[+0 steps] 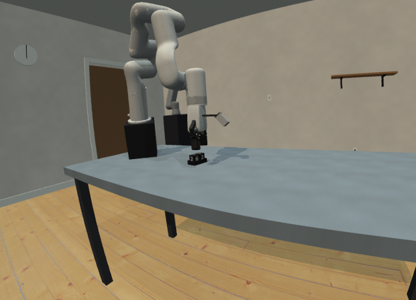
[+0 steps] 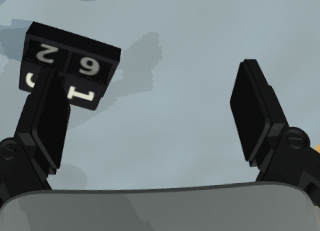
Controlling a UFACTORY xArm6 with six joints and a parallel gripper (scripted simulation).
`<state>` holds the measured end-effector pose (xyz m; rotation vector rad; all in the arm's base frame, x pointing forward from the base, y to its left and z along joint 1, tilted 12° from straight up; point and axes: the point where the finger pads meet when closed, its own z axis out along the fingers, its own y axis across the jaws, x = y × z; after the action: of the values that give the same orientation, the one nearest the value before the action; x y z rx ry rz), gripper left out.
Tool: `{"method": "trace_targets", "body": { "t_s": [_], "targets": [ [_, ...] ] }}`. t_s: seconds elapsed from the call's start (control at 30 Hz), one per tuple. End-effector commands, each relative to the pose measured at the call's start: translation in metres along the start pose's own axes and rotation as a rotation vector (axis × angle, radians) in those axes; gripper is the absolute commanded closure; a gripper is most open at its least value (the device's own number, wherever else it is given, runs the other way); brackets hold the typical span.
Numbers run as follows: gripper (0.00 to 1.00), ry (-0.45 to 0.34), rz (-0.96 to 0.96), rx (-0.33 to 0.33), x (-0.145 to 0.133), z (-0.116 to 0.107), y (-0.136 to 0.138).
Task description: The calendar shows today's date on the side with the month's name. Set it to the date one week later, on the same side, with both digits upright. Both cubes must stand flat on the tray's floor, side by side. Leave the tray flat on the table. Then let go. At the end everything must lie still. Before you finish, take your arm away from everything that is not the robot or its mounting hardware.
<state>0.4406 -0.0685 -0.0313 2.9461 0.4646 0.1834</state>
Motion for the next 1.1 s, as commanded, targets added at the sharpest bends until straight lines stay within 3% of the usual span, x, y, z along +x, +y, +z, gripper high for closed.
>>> {"method": "trace_targets", "body": {
  "t_s": [0.0,0.17,0.47,0.77,1.07],
  "targets": [
    [0.0,0.006,0.032,-0.015,-0.014,-0.001,-0.001],
    [0.0,0.006,0.063,-0.015,-0.014,-0.001,-0.001],
    [0.0,0.008,0.293,-0.014,-0.021,-0.001,-0.001],
    [0.0,0.008,0.307,-0.014,-0.036,-0.001,-0.003],
    [0.0,0.009,0.521,-0.013,-0.04,-0.001,-0.003]
  ]
}}
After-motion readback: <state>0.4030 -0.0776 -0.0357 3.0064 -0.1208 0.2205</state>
